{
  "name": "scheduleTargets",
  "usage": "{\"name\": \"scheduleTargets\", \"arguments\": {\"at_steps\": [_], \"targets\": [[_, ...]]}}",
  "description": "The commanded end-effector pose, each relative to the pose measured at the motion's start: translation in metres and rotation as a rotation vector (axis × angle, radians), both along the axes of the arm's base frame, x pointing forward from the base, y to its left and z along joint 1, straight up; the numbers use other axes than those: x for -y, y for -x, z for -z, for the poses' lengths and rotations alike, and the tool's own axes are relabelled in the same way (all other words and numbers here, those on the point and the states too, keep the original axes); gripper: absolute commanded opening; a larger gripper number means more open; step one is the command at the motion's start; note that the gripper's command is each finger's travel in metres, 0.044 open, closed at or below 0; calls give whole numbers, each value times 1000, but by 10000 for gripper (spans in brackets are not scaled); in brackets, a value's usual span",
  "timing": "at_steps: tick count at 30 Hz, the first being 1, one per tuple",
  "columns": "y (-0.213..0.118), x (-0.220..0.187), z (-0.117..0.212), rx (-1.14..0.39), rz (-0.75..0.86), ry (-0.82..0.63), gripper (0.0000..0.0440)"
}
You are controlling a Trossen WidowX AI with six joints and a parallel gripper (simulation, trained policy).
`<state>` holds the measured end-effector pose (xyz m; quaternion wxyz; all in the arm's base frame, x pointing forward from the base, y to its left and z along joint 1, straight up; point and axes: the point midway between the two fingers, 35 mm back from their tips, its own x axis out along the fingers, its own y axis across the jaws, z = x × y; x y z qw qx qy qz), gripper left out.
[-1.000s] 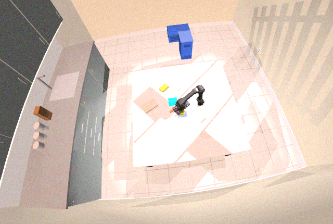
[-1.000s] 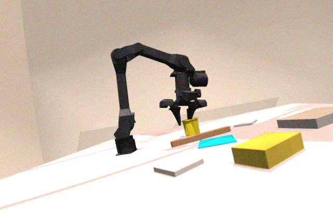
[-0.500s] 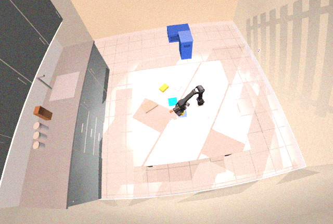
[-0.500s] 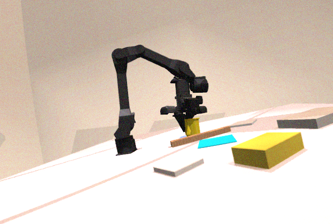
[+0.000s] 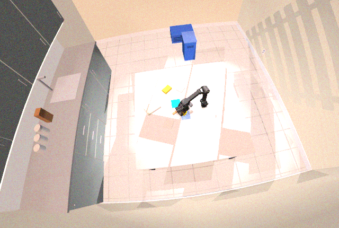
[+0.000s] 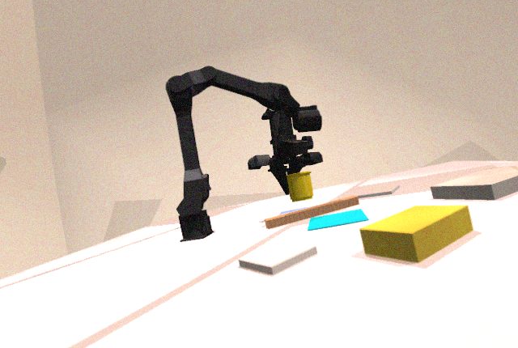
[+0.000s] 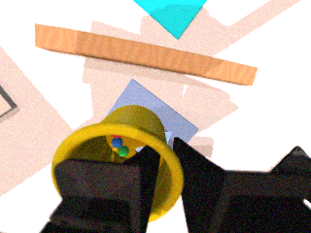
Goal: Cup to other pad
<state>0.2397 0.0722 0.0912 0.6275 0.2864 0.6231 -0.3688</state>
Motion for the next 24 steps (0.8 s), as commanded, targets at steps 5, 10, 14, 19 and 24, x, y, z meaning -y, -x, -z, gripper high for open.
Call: {"name": "scheduleTargets", "arguments": {"at_steps": [5,10,14,19,24], "targets": [[-9,6,-28,66,72,-36,10],[-16,14,-41,102,117,-46,8],[-23,21,-49,134,151,-52,3],[-34,34,-54,178,193,-55,0],[-45,48,-57,219,232,-52,0]]}}
